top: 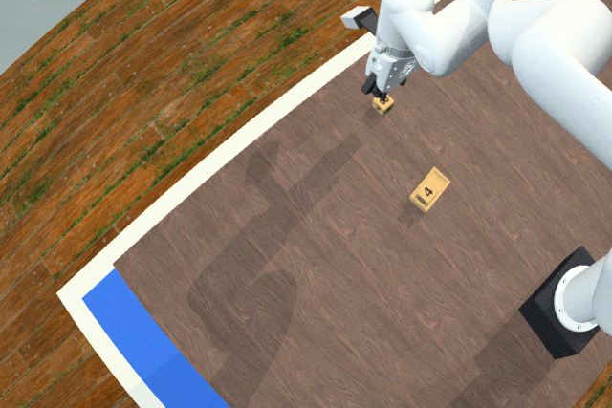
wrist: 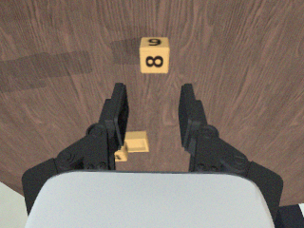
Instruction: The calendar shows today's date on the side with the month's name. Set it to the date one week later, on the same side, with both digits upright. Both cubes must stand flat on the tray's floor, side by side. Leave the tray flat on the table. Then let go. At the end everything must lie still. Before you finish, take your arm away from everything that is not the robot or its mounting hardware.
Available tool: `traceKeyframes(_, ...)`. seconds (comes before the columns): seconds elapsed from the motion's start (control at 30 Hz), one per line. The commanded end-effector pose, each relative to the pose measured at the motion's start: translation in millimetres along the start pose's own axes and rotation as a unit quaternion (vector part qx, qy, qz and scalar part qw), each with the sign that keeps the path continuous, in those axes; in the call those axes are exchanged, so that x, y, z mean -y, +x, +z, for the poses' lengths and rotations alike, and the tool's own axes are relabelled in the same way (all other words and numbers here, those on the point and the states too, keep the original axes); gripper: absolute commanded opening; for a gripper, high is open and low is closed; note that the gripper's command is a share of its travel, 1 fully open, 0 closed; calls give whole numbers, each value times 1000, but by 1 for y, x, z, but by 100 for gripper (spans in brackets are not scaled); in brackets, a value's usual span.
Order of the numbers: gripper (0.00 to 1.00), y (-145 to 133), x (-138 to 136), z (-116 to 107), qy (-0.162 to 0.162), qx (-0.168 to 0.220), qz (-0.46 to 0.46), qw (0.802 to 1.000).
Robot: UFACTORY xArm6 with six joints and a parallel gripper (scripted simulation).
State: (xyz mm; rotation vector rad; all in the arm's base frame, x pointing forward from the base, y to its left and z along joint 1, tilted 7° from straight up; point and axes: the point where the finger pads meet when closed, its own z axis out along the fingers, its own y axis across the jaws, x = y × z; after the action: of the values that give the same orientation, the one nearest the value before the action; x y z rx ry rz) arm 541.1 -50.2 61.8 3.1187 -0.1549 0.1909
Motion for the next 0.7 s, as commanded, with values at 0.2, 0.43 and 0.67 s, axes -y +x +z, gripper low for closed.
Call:
traceKeyframes(0.2,47,2,0,2,0,-2,0,1000)
traceKeyframes(0.43,47,2,0,10,0,-2,0,1000)
traceKeyframes(0.67,47,1,0,21,0,-2,0,1000)
